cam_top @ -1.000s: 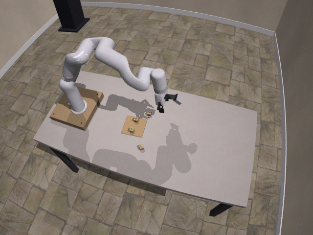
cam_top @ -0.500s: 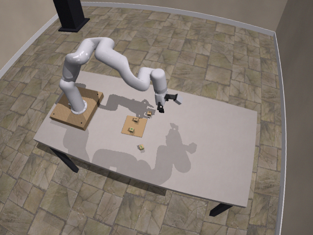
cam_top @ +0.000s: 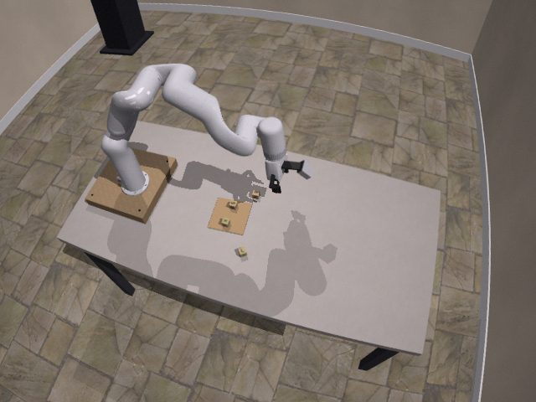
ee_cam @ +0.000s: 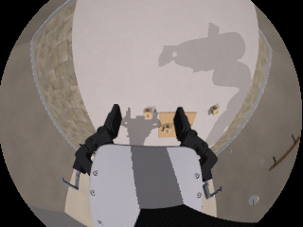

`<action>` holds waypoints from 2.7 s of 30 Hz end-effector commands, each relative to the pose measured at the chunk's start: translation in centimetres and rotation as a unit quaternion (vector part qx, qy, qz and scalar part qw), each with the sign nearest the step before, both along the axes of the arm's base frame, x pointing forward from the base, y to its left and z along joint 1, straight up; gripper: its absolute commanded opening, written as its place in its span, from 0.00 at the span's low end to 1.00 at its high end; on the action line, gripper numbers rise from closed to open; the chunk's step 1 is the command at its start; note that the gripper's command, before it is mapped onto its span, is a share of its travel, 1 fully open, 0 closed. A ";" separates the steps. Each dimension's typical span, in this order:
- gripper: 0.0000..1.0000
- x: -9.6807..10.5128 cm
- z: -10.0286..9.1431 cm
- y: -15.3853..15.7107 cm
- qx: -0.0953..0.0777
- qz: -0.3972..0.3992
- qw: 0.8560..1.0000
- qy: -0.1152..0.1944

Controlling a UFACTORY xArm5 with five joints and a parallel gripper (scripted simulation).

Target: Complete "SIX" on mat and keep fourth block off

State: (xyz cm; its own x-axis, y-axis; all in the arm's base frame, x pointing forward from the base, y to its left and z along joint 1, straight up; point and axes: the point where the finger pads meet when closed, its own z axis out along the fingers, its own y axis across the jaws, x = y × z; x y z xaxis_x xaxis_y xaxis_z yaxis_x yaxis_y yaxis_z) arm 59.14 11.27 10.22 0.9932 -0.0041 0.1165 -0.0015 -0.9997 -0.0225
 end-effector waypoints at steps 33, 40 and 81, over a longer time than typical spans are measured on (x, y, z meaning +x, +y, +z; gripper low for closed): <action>1.00 -9.6 6.5 -3.5 -0.019 0.144 0.974 -0.173; 1.00 -10.6 6.7 -3.8 -0.023 0.155 0.970 -0.187; 1.00 -10.6 6.7 -3.8 -0.023 0.155 0.970 -0.187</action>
